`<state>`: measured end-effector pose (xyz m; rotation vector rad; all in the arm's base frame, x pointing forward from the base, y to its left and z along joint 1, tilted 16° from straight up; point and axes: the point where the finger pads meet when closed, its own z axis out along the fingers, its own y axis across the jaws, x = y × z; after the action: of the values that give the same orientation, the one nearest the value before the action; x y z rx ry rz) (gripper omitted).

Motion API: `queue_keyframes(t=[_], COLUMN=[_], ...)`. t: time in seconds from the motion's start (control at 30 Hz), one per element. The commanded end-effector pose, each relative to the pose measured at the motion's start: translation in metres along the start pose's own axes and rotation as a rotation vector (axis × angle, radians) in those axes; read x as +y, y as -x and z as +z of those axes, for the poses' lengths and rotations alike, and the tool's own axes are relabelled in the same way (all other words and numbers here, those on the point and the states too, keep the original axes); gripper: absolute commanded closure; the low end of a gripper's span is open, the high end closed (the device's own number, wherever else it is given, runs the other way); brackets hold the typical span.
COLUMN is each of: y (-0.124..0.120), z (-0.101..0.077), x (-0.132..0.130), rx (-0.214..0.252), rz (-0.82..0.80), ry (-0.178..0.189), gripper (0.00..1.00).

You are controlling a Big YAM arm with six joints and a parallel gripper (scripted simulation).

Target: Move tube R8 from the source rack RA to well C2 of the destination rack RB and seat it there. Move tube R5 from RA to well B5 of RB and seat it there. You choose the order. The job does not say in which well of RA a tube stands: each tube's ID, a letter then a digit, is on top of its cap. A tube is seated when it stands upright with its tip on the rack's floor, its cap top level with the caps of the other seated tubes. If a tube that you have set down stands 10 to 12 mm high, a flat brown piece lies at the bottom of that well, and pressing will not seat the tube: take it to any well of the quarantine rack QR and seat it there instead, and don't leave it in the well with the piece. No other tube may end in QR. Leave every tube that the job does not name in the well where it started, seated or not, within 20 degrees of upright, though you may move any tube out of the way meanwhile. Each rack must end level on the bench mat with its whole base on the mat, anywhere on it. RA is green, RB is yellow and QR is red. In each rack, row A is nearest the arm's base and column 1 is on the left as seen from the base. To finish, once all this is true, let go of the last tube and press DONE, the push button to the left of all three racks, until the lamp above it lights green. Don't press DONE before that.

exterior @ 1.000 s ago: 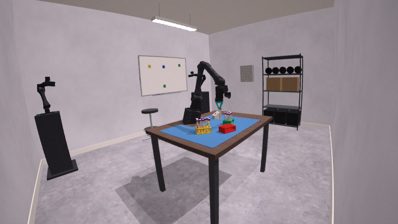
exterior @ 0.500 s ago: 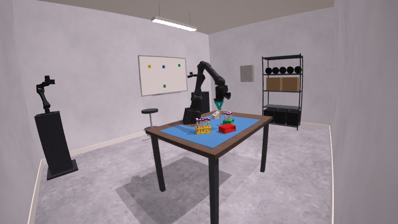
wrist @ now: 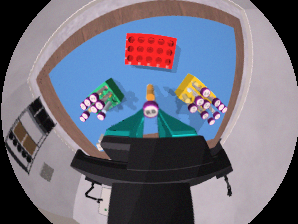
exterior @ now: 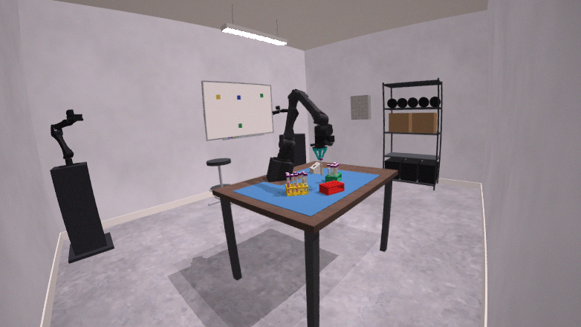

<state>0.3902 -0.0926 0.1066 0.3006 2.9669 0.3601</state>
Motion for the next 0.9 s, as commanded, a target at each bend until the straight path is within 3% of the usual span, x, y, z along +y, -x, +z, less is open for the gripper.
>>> queue_keyframes(t=[0.0, 0.8, 0.87], y=[0.0099, 0.0096, 0.0095], z=[-0.0088, -0.0086, -0.0085], x=[-0.0019, -0.0022, -0.0021], rx=[-0.032, -0.031, -0.031], rz=[0.173, 0.905, 0.904], ry=[-0.002, 0.008, 0.008], gripper=[1.00, 1.00, 1.00])
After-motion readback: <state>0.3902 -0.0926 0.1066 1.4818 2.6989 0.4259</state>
